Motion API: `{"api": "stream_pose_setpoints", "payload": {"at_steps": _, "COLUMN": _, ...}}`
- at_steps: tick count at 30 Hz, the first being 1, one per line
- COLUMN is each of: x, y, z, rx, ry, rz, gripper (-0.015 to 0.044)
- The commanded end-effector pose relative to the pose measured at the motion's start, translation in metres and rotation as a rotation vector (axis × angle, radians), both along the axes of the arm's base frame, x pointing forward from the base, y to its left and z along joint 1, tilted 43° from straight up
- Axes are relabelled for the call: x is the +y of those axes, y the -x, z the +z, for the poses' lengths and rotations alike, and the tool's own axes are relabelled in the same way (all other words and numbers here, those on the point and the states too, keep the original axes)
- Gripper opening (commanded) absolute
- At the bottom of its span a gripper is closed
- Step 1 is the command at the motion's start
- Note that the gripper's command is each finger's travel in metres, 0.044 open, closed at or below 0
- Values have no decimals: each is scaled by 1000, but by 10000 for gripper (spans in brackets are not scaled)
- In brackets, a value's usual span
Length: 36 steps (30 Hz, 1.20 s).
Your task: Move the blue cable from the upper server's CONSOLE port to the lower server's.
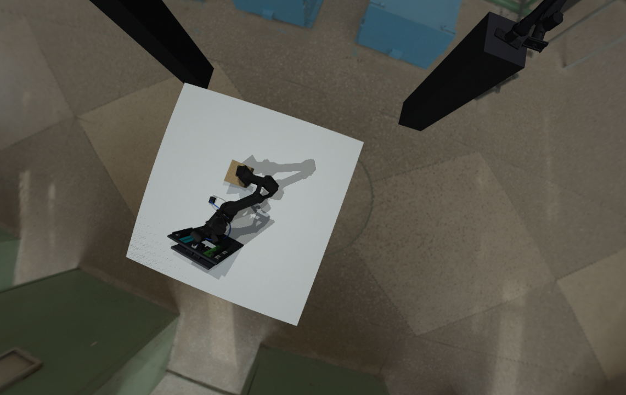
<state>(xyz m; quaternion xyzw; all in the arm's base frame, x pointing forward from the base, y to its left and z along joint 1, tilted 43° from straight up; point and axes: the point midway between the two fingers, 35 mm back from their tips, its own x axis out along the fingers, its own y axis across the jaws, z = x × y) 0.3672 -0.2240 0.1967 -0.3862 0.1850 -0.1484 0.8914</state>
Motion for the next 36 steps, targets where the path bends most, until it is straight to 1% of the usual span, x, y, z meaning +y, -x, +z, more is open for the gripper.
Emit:
{"api": "stream_pose_setpoints", "payload": {"at_steps": 1, "x": 1, "y": 3, "z": 0, "rx": -1, "ry": -6, "rz": 0, "gripper": 0}}
{"api": "stream_pose_setpoints", "payload": {"at_steps": 36, "x": 6, "y": 20, "z": 1, "rx": 0, "ry": -6, "rz": 0, "gripper": 0}}
